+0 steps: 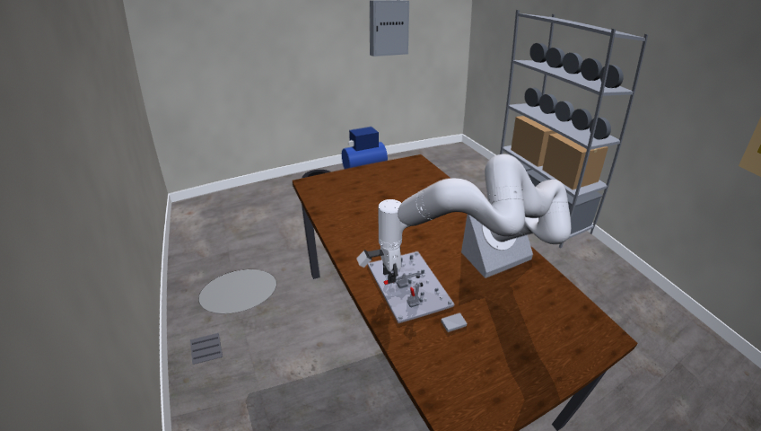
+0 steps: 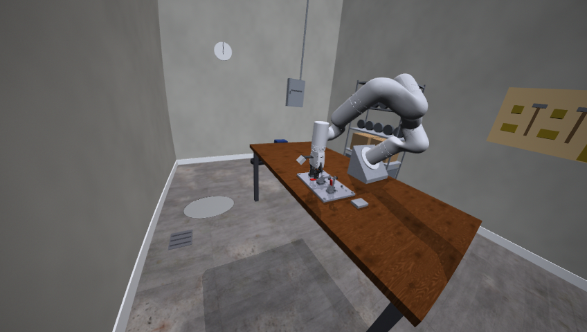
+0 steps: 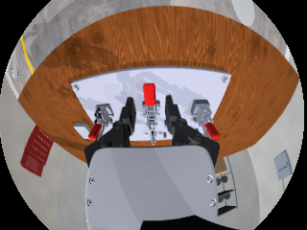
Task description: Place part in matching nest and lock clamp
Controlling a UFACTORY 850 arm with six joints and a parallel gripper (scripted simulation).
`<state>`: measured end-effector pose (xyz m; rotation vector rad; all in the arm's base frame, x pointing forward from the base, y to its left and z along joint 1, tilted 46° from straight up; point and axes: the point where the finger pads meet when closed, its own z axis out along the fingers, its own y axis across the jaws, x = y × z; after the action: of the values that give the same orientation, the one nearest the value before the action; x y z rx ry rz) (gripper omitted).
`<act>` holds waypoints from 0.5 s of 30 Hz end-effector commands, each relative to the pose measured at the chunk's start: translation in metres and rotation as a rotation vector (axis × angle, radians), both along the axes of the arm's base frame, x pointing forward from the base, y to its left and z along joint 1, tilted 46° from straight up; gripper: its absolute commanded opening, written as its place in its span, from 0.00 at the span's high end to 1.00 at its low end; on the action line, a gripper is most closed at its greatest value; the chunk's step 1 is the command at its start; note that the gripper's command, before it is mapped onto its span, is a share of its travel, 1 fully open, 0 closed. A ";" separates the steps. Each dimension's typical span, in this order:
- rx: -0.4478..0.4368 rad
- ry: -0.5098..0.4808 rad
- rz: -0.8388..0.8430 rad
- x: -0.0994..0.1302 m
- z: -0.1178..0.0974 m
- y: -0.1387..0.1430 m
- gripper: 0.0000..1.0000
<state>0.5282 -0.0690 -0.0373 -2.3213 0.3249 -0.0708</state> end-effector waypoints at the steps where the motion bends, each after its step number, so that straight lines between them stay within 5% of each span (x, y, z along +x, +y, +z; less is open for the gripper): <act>1: -0.001 -0.001 -0.001 0.001 0.000 0.000 0.53; 15: -0.001 -0.001 -0.001 0.001 -0.001 0.001 0.53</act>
<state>0.5284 -0.0685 -0.0378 -2.3213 0.3249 -0.0709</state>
